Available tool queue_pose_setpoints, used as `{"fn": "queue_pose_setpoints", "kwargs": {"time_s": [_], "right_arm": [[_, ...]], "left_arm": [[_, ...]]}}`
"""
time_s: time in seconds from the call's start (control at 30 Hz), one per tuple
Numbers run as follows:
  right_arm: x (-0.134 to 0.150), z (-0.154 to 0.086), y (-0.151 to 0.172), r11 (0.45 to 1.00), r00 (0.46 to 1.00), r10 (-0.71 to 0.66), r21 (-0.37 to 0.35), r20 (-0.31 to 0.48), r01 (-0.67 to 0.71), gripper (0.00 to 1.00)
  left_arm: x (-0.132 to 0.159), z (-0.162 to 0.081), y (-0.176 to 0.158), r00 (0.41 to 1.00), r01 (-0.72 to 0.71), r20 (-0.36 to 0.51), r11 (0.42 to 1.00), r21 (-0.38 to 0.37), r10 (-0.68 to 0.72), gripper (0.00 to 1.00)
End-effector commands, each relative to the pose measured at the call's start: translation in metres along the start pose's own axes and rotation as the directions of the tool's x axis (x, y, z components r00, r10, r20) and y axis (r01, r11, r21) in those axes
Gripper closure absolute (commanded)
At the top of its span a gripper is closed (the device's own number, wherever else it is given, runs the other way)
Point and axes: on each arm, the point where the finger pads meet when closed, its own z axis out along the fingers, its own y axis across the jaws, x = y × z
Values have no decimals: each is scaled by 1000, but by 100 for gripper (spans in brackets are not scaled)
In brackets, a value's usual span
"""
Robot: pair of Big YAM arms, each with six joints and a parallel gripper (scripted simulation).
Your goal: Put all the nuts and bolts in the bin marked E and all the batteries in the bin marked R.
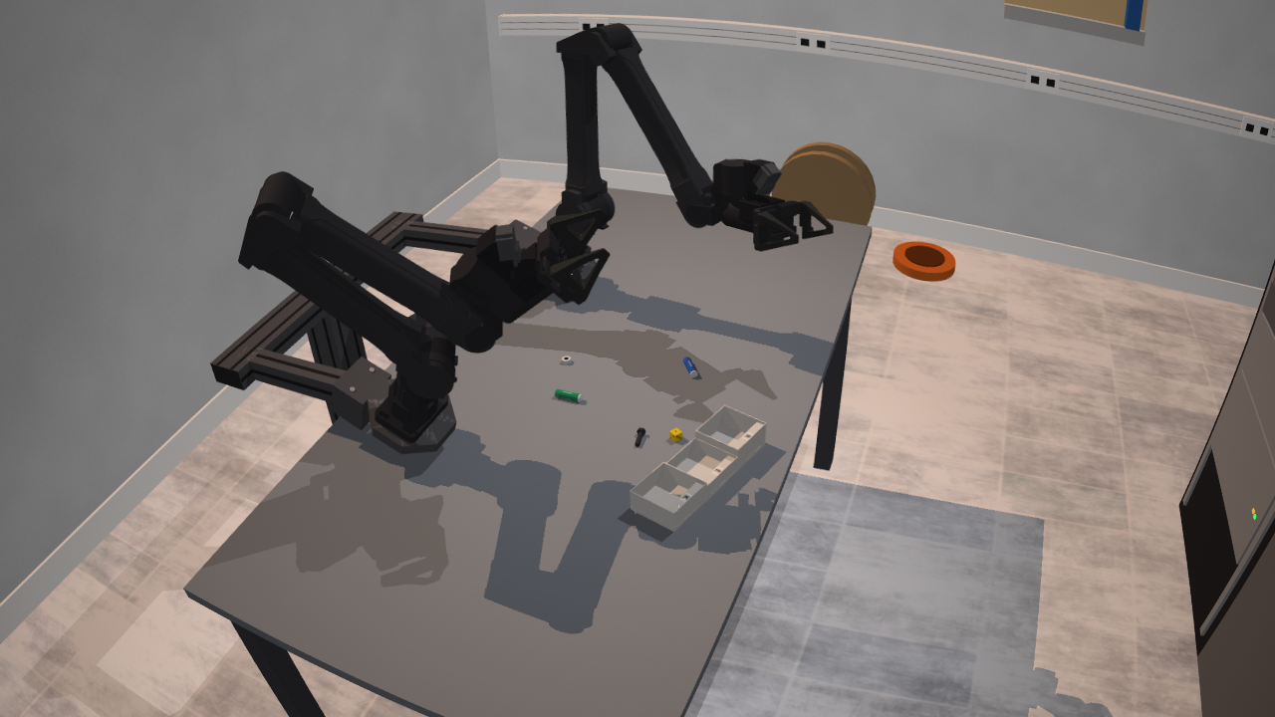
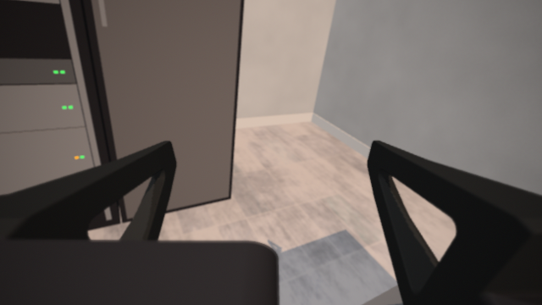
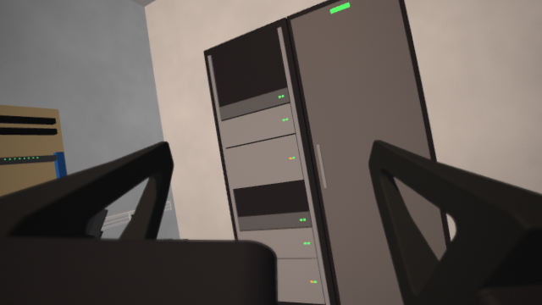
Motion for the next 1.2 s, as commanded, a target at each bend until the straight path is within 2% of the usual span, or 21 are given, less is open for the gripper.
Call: {"fn": "queue_pose_setpoints", "kwargs": {"time_s": [0.0, 0.27, 0.53, 0.6, 1.1, 1.17], "right_arm": [[-6, -1, -10, 999, 999, -32, 24, 20, 31, 0], [-7, -3, -38, 986, 990, -140, 98, 10, 138, 0], [-13, -8, -72, 947, 964, -266, 185, -12, 264, 0], [-13, -8, -72, 947, 964, -266, 185, -12, 264, 0], [-33, -23, -125, 827, 883, -464, 320, -75, 462, 0], [-33, -23, -125, 827, 883, -464, 320, -75, 462, 0]], "left_arm": [[-4, 1, 0, 1000, -2, 9, 1000, 1, 2, 0], [-4, 1, 0, 1000, -2, 9, 1000, 1, 2, 0], [-4, 1, 0, 1000, -2, 9, 1000, 1, 2, 0], [-4, 1, 0, 1000, -2, 9, 1000, 1, 2, 0], [-4, 1, 0, 1000, -2, 9, 1000, 1, 2, 0], [-4, 1, 0, 1000, -2, 9, 1000, 1, 2, 0]]}}
